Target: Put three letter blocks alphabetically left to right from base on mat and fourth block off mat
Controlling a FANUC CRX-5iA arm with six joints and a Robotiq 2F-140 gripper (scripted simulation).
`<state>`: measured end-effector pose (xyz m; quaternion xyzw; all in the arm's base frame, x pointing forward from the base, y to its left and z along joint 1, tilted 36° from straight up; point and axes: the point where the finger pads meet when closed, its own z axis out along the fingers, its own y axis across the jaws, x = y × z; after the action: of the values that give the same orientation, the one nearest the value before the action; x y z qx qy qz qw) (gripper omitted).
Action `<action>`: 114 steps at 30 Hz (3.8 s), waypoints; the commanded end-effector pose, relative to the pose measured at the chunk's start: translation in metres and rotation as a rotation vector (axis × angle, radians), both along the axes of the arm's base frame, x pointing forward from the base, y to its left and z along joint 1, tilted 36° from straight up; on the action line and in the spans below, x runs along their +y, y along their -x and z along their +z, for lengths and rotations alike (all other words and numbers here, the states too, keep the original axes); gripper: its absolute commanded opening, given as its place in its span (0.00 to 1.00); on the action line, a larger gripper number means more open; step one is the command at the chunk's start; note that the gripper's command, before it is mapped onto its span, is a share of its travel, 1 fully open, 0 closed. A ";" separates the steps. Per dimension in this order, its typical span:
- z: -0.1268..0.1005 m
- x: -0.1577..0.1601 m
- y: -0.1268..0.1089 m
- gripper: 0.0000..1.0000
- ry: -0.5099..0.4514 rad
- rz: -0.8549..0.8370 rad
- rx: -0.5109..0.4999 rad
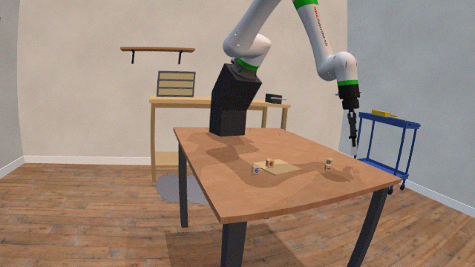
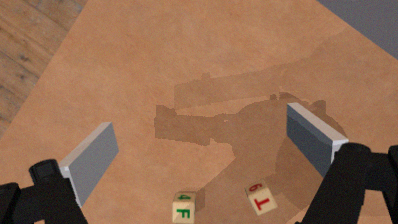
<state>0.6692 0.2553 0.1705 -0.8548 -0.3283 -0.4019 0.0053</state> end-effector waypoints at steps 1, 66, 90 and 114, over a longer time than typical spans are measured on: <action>0.000 0.000 0.000 1.00 0.000 -0.001 -0.002; -0.005 -0.003 0.009 1.00 -0.002 0.006 -0.013; -0.005 -0.003 0.009 1.00 -0.002 0.006 -0.013; -0.018 -0.013 0.035 1.00 -0.008 0.024 -0.041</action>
<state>0.6346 0.2418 0.1528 -0.8520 -0.3430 -0.3954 0.0112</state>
